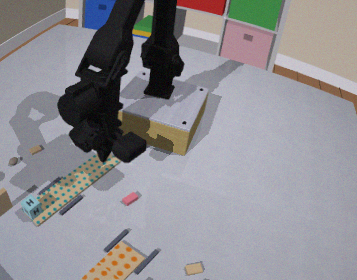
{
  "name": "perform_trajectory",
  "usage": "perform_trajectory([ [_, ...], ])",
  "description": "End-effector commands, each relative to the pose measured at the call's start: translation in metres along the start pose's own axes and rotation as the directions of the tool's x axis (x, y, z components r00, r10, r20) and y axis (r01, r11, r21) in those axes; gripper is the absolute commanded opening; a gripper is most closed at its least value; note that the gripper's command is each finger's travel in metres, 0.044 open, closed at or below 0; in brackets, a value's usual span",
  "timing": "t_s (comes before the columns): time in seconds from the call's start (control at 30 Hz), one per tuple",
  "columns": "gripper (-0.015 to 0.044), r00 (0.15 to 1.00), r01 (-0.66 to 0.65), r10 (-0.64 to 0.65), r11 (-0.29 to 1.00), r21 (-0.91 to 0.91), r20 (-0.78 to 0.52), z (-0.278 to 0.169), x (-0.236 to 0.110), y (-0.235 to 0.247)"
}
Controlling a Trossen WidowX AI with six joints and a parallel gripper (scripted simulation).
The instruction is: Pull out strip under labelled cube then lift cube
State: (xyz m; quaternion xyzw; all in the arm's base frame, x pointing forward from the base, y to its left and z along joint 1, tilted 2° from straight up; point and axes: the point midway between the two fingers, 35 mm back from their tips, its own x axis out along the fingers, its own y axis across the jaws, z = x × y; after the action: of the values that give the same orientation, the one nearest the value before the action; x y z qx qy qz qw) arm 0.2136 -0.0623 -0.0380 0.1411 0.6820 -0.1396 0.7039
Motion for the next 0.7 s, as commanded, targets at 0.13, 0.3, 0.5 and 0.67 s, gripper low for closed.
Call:
perform_trajectory([
  [0.13,0.0,0.999,0.004,-0.004,1.0,0.006,-0.042,-0.021,0.006,-0.002],
  [0.3,0.0,0.999,0.004,-0.004,1.0,0.006,-0.042,-0.026,0.006,-0.002],
  [0.5,0.0,0.999,0.004,-0.004,1.0,0.006,-0.042,-0.027,0.006,-0.002],
  [0.67,0.0,0.999,0.004,-0.004,1.0,0.006,-0.042,-0.027,0.006,-0.002],
])
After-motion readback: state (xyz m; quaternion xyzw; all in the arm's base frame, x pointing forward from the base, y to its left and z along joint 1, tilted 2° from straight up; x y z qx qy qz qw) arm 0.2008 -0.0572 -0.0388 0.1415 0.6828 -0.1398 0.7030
